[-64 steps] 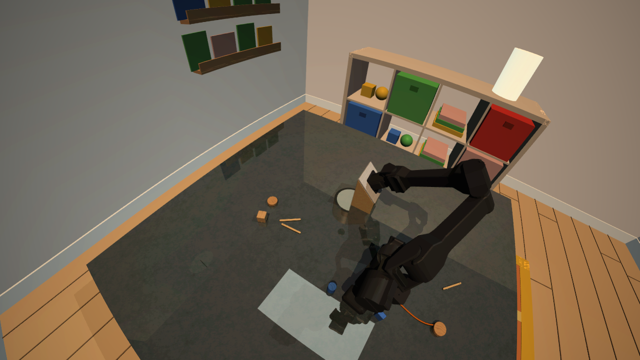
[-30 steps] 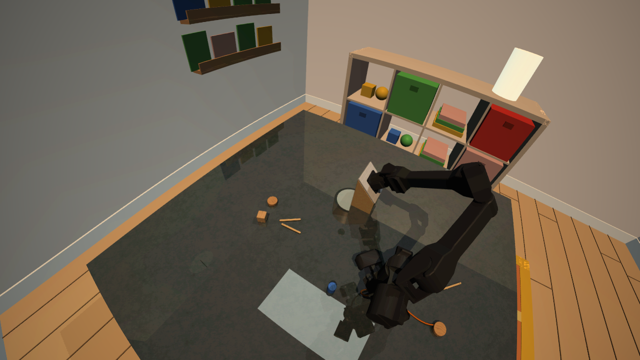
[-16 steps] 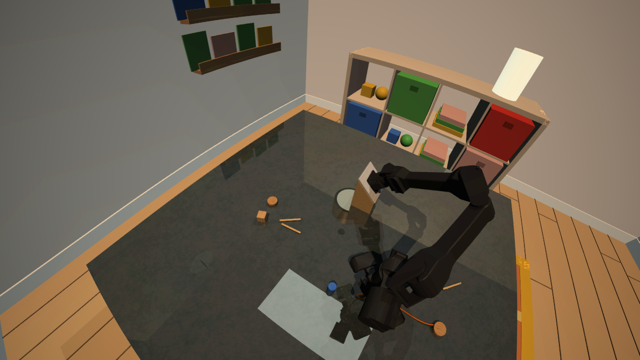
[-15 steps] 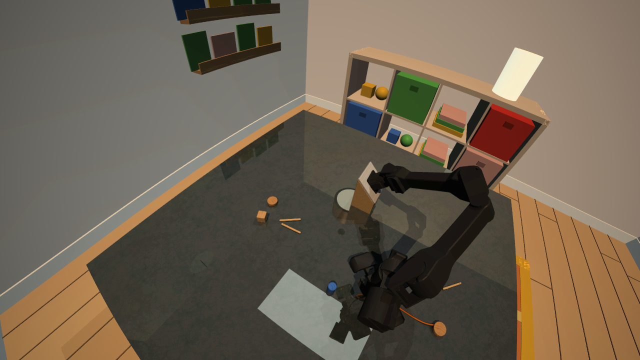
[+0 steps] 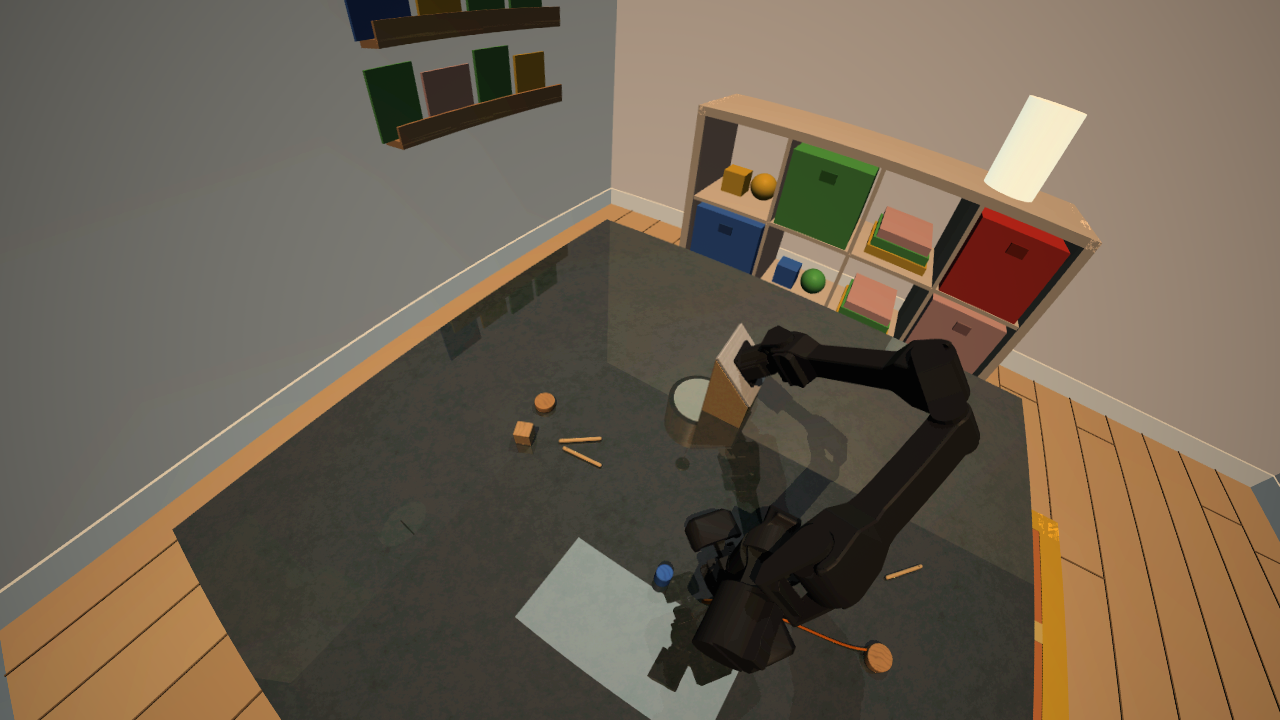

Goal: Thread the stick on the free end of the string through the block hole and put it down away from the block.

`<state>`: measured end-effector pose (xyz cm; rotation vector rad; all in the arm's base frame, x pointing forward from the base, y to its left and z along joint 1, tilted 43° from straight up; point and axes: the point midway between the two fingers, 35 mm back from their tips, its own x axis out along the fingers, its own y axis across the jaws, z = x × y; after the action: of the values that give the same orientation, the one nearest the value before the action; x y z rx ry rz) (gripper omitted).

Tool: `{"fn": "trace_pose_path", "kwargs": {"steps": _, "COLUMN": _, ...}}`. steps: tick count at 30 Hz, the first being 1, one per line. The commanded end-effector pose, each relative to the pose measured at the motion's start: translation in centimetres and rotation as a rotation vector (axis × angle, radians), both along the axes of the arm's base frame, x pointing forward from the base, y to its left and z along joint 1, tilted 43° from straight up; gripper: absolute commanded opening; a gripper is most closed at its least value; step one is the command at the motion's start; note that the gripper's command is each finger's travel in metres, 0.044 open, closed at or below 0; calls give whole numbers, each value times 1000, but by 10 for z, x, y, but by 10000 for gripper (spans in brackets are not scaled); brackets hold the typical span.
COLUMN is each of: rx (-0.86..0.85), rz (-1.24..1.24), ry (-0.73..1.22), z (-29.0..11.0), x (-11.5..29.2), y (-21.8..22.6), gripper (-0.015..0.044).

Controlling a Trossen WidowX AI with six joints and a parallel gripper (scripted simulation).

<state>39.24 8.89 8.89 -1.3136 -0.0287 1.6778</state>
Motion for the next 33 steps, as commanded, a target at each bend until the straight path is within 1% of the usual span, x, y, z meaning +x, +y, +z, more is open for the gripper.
{"fn": "trace_pose_path", "kwargs": {"steps": 1, "rx": 3, "rz": 3, "ry": -1, "z": -2, "x": 4, "y": -2, "gripper": 0}}
{"fn": "trace_pose_path", "kwargs": {"steps": 25, "rx": 2, "rz": 3, "ry": -5, "z": -16, "x": 26, "y": -19, "gripper": 0}}
{"fn": "trace_pose_path", "kwargs": {"steps": 33, "rx": -1, "rz": 1, "ry": -7, "z": -18, "x": 26, "y": -20, "gripper": 0}}
